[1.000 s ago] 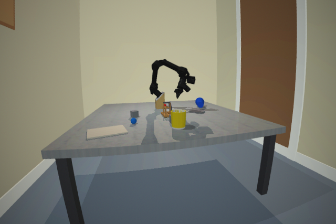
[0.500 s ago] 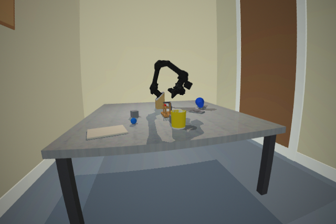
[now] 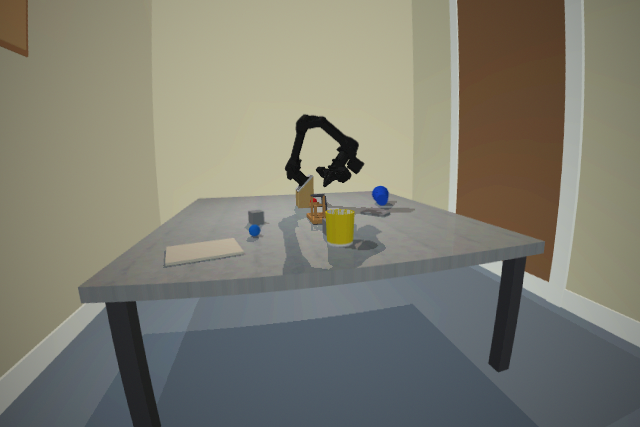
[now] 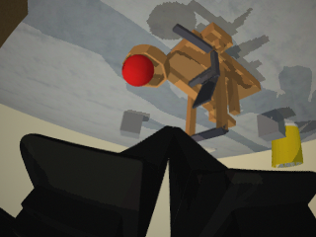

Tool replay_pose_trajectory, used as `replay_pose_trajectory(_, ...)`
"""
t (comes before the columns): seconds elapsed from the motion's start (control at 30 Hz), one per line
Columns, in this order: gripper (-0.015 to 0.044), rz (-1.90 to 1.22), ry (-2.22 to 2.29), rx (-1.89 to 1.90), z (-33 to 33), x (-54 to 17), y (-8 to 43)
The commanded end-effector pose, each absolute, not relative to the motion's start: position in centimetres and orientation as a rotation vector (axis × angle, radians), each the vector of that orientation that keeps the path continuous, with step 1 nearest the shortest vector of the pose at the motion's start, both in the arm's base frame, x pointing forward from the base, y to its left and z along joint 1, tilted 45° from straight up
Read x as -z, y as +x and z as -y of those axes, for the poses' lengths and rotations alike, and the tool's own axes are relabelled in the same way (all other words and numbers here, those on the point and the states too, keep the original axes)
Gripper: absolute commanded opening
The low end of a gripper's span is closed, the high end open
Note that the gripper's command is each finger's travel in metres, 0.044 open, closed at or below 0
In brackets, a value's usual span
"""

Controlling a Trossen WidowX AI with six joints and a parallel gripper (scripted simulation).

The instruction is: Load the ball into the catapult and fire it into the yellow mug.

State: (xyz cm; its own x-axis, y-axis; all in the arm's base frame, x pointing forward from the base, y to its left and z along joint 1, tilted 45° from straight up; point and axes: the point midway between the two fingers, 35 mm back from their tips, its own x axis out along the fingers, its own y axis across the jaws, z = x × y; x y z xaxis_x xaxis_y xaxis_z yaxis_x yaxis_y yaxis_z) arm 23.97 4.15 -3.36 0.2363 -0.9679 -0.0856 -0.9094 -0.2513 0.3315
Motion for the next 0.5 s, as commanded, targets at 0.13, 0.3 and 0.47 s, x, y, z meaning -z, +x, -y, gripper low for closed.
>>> replay_pose_trajectory(0.13,0.0000,1.761,2.282,0.410,-3.4,4.1,23.9)
replay_pose_trajectory(0.3,0.0000,1.761,2.282,0.411,-2.8,4.7,23.9)
replay_pose_trajectory(0.47,0.0000,1.760,2.283,0.412,-2.3,5.3,23.8)
